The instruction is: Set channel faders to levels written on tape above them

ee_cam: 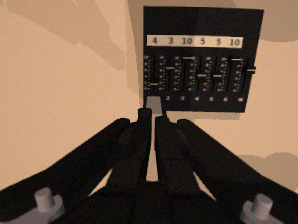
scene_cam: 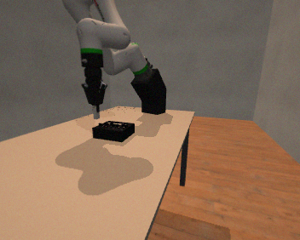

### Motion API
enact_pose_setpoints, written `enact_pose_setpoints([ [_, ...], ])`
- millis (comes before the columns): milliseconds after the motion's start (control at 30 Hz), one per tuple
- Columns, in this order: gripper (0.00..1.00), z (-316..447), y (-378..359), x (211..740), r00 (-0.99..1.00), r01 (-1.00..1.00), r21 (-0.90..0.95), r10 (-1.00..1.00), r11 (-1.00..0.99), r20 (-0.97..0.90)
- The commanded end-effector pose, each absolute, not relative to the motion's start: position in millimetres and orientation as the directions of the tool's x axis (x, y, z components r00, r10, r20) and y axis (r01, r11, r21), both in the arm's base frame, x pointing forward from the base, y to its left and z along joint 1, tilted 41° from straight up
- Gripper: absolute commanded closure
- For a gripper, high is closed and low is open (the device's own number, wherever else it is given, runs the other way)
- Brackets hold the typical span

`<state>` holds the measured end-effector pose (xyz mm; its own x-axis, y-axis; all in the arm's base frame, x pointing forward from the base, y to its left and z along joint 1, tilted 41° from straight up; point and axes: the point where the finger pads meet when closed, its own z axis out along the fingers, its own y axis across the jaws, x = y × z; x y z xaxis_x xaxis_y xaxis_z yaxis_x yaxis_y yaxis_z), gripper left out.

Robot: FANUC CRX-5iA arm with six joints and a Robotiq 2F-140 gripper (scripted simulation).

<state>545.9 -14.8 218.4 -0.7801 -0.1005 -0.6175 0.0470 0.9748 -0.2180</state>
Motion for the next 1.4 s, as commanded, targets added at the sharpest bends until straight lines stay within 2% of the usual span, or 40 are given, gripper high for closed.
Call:
enact_pose_setpoints([
  [0,1.00,219,-15,546,-0.780,0.047,-0.218,-0.101,0.975,-0.618],
  [1367,1.00,204,-19,558,-0.780,0.047,-0.218,-0.101,0.975,-0.618],
])
